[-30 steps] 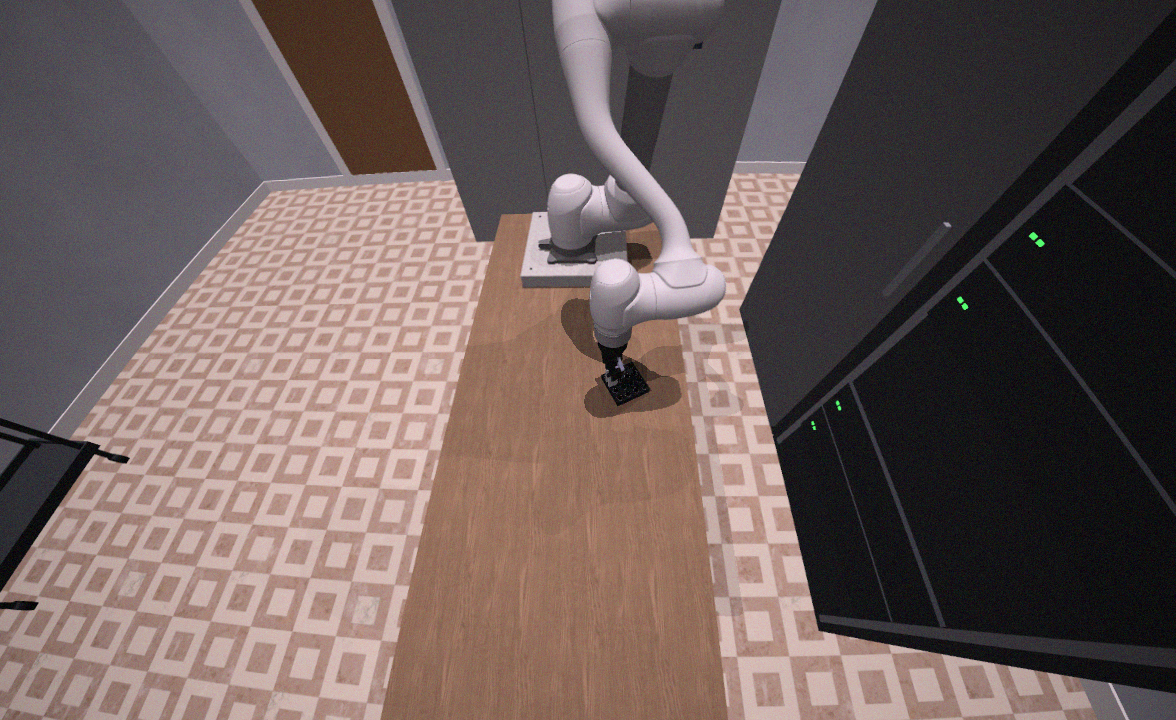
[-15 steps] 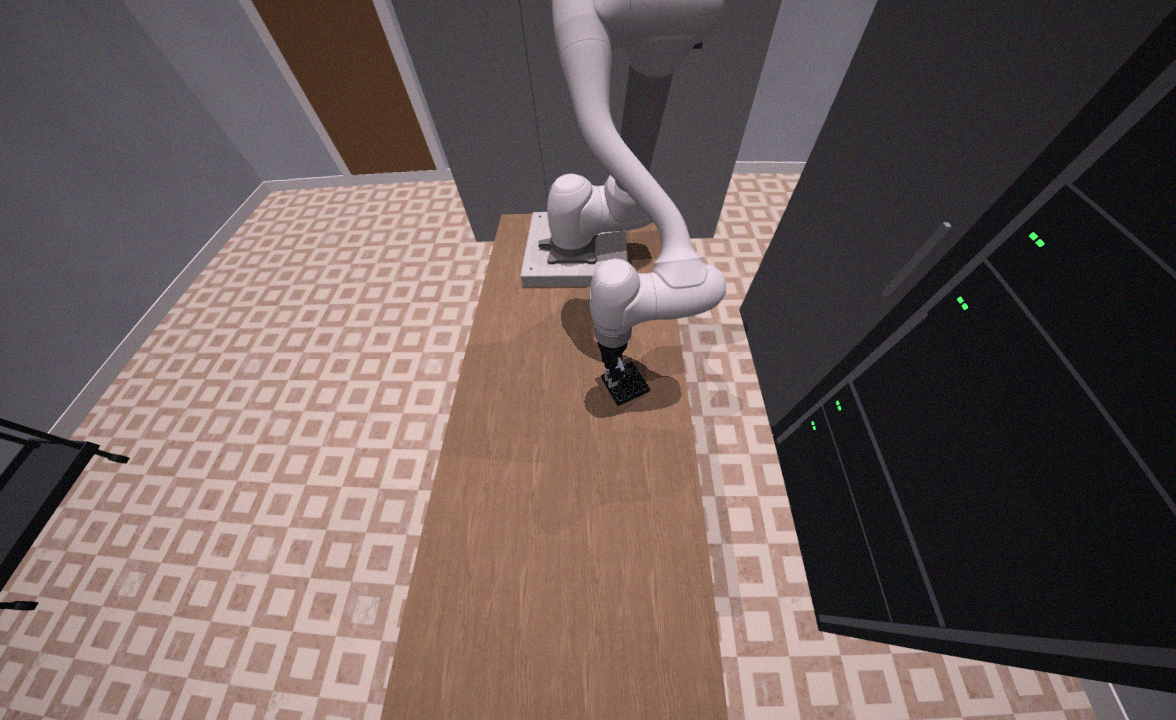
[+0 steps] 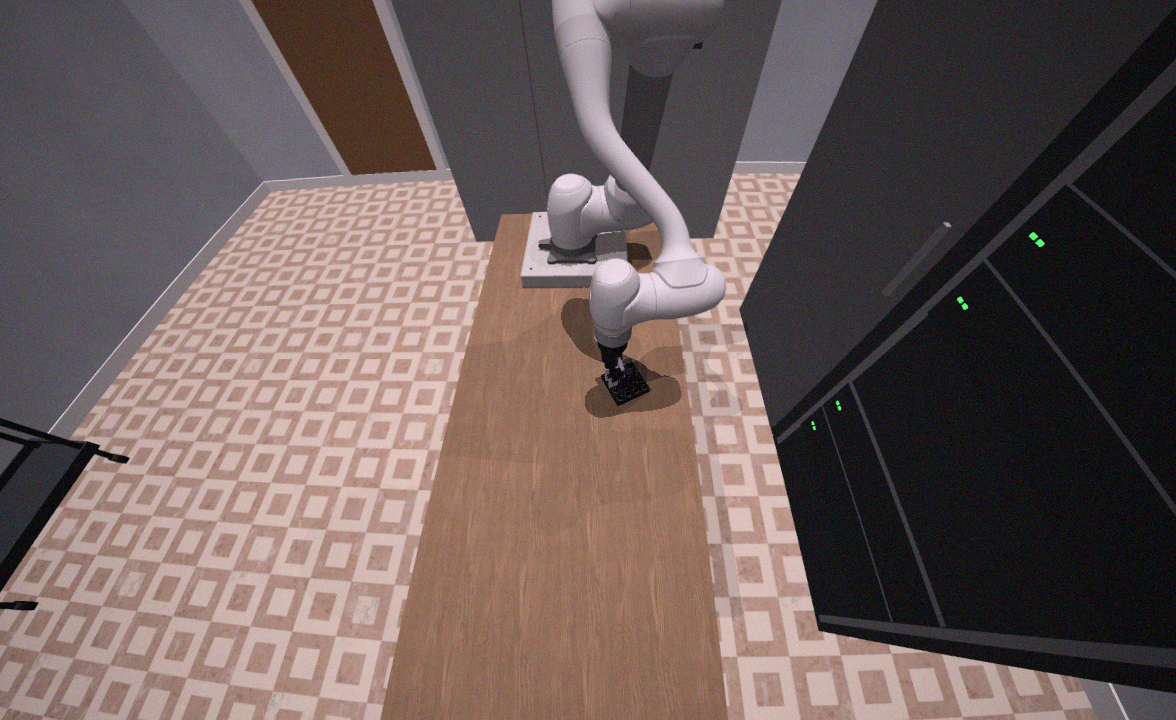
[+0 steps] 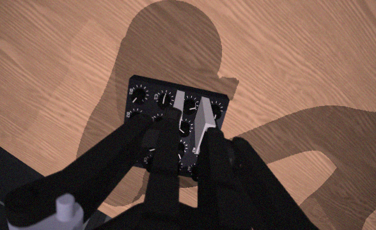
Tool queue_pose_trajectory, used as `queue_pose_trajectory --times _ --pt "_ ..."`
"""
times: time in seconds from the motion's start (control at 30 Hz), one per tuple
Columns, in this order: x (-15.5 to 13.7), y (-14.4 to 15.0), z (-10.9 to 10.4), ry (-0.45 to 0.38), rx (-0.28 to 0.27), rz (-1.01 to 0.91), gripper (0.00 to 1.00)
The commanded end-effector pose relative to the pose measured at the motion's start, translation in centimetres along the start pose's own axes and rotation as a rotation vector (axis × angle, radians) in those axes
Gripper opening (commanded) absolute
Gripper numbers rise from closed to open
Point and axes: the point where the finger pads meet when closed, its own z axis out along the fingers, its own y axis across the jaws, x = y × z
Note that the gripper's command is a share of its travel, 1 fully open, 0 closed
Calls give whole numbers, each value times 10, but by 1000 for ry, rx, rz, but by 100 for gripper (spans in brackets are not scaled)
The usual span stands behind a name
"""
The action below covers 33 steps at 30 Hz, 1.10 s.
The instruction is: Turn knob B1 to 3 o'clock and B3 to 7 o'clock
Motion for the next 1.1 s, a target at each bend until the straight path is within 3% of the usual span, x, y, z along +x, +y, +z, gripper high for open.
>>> queue_pose_trajectory --times 0.0,0.57,1.07 --pt "0 0 -2 0 0 0 12" --pt "0 0 -36 0 0 0 12" --pt "0 0 -38 0 0 0 12"
